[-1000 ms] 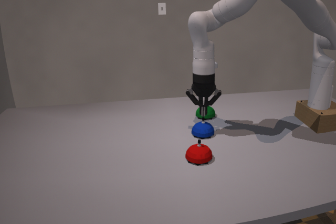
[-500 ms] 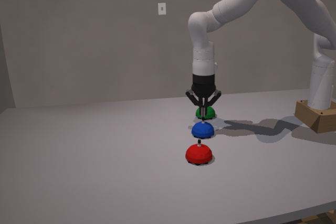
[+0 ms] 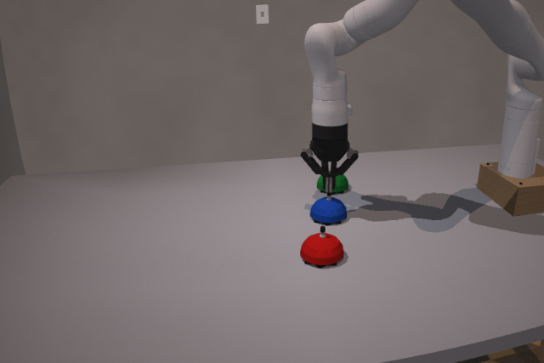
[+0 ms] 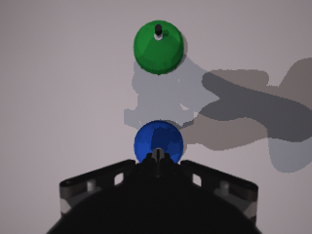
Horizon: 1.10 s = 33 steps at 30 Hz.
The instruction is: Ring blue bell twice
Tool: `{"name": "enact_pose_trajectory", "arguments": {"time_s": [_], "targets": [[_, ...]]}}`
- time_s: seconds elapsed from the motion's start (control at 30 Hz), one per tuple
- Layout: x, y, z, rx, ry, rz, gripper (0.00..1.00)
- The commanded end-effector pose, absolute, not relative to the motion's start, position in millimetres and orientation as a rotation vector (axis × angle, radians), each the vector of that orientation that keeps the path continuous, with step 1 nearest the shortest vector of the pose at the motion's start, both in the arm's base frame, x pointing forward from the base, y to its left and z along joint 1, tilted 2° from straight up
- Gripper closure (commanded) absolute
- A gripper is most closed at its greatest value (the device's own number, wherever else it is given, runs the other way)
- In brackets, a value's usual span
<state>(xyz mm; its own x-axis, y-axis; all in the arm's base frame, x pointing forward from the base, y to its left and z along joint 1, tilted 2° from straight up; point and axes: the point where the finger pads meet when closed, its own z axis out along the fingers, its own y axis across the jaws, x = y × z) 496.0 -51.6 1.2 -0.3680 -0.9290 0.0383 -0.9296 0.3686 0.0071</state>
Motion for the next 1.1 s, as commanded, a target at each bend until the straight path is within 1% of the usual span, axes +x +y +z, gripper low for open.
{"name": "enact_pose_trajectory", "arguments": {"time_s": [0.0,1.07], "targets": [[496.0,-52.3,1.5,1.744,-2.570,0.026,1.00],[495.9,-52.4,-1.7,1.744,-2.570,0.026,1.00]]}}
